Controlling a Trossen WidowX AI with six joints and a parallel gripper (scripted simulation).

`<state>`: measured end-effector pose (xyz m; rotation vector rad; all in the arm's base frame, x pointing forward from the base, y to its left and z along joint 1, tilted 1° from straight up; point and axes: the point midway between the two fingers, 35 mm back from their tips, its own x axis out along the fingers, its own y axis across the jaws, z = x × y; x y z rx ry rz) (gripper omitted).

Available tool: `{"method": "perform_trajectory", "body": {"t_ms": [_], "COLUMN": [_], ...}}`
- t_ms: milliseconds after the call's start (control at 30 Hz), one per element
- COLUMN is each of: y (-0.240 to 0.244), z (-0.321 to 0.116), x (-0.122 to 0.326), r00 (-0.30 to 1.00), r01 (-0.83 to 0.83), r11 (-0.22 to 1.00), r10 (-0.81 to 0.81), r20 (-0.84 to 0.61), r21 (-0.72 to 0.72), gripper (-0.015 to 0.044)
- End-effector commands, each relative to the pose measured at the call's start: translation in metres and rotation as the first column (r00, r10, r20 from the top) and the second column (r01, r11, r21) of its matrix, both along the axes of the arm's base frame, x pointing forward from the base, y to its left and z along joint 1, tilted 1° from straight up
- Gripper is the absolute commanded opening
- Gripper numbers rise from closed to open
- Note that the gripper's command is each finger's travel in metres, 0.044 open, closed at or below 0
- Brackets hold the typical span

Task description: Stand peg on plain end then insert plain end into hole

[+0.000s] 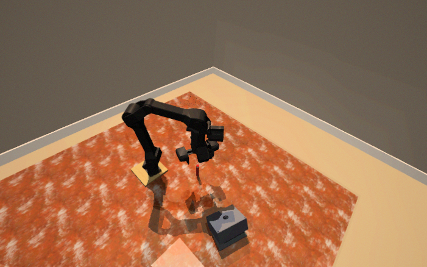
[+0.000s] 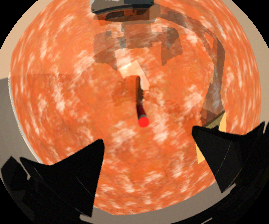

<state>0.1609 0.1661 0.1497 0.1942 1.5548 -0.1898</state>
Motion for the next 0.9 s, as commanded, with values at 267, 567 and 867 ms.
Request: {"method": "perform_trajectory", "body": {"t_ms": [267,567,867], "y": [0.0015,0.0015,0.0015], "z": [-0.0008,-0.0022,-0.0035], "x": [0.0005,0.0005,0.0005], "r00": [0.977,0.906,0.789], "r01": [-0.212,-0.424,-0.614], "r11": [0.977,0.906,0.789], "r10": [0.212,0.424,0.614], "r20": [0.0,0.002,0.003], "r21": [0.008,0.006,0.003], "gripper": [0.044,0.044,0.044]}}
